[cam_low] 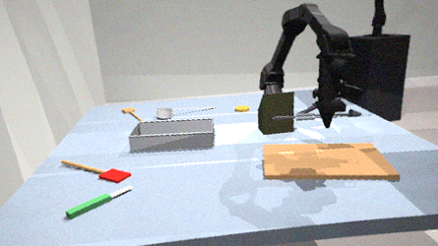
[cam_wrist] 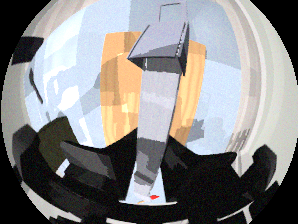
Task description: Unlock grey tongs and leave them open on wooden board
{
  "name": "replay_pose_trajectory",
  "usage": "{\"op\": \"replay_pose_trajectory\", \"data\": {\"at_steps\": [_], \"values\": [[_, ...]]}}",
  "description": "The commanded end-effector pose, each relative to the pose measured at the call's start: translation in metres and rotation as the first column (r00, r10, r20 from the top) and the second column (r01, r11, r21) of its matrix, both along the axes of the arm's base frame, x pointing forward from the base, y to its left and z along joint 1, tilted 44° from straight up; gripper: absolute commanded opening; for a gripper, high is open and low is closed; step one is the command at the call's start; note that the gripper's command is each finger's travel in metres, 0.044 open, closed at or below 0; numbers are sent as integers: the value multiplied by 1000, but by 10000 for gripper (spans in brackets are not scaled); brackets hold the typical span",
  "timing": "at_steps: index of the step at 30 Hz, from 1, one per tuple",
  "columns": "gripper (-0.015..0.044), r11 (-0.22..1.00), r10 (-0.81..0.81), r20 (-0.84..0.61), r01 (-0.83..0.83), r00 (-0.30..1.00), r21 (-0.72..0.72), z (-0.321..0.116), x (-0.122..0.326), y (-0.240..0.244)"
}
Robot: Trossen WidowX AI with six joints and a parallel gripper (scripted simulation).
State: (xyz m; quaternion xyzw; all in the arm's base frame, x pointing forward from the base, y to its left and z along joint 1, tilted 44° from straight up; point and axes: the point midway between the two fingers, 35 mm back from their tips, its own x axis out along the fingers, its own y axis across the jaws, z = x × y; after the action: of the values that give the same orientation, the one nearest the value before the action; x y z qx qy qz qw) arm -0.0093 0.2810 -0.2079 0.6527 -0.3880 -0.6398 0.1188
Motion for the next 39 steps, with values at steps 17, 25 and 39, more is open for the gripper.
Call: {"op": "replay_pose_trajectory", "data": {"at_steps": [17,25,39], "values": [[-150,1000,-4,0,4,1000,2,-25,-5,-22],[-150,1000,-4,0,4,1000,2,-34,-6,-31],[-150,1000,-4,0,4,1000,2,-49,-9,-48]]}}
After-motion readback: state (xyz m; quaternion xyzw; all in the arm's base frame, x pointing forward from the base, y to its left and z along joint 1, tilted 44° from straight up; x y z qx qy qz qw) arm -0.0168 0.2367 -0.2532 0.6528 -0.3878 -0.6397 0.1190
